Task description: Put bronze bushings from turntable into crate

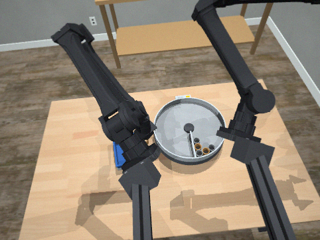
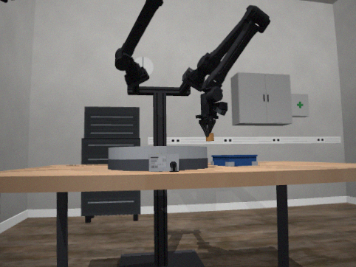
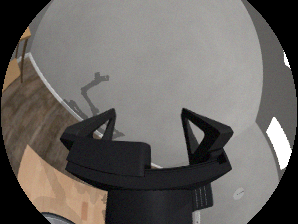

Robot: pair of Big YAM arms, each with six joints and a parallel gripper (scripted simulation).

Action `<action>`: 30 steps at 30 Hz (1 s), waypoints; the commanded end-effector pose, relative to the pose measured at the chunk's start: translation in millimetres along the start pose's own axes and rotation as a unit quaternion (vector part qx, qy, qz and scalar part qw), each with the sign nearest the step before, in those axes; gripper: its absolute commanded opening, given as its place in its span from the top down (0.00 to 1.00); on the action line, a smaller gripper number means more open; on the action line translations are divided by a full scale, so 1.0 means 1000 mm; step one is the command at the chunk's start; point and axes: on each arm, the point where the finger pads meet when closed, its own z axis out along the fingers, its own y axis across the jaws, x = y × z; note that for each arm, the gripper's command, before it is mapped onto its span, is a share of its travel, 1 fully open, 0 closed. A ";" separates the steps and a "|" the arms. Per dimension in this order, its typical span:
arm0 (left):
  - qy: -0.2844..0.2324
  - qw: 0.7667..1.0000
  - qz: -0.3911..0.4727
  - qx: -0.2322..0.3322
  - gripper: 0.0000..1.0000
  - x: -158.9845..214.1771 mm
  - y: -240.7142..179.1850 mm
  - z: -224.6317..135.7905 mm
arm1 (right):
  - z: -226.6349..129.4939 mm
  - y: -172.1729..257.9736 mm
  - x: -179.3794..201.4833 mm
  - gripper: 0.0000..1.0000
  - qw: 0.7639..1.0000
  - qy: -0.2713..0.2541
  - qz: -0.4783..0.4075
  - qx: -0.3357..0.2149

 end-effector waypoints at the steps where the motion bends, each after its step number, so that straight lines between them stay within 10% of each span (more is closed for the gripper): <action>1: 0.016 0.999 0.037 -0.005 1.00 -0.003 0.026 -0.011 | -0.004 -0.007 -0.033 0.00 1.000 -0.027 -0.004 0.008; 13: -0.001 0.999 0.032 -0.001 1.00 -0.075 0.074 -0.005 | -0.004 -0.007 -0.033 0.00 1.000 -0.027 -0.004 0.008; 30: 0.003 0.999 0.034 0.004 1.00 -0.080 0.081 -0.008 | -0.004 -0.007 -0.033 0.00 1.000 -0.027 -0.004 0.008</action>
